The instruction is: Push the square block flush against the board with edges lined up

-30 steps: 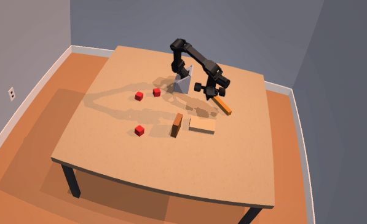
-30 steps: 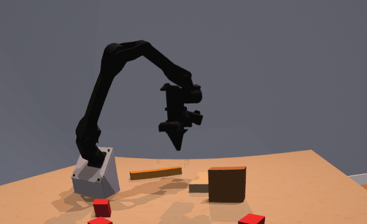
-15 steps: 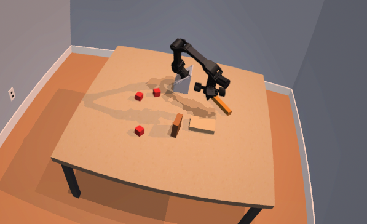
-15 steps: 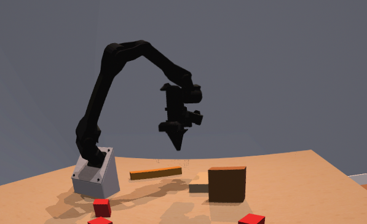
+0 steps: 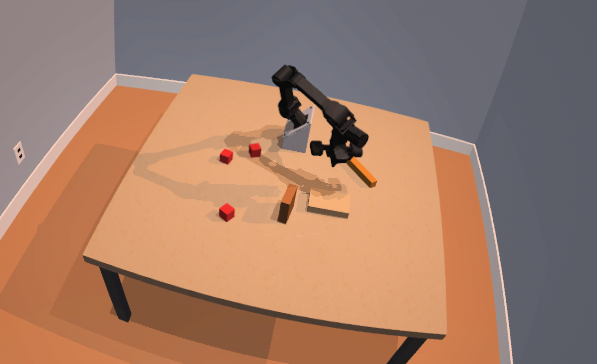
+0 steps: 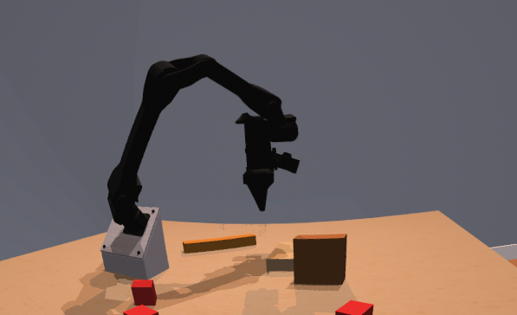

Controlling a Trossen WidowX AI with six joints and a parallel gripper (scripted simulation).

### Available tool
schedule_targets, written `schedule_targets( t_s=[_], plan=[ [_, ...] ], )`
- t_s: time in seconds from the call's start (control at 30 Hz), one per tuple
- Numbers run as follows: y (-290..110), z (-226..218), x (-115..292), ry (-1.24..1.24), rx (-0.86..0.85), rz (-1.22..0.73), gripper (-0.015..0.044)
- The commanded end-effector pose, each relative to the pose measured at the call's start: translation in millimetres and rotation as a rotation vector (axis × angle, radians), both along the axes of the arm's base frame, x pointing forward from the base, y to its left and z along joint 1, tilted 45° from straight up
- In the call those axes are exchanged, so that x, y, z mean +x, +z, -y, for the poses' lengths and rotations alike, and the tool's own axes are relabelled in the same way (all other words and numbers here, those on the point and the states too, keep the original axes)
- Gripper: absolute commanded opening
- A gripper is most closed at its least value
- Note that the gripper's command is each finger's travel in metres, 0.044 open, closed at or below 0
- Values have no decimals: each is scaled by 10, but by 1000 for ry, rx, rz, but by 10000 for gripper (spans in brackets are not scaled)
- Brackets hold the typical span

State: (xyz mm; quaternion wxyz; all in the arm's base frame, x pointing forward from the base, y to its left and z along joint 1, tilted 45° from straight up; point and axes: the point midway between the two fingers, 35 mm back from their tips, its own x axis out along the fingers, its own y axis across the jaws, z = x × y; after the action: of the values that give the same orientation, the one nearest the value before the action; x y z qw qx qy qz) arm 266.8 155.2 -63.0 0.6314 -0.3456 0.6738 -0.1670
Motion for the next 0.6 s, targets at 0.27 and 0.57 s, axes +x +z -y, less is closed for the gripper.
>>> schedule_targets(
  t_s=[0.27,0.57],
  plan=[
    [353,306,594,280,9,-264,0],
    [668,604,988,514,-14,-464,0]
  ],
)
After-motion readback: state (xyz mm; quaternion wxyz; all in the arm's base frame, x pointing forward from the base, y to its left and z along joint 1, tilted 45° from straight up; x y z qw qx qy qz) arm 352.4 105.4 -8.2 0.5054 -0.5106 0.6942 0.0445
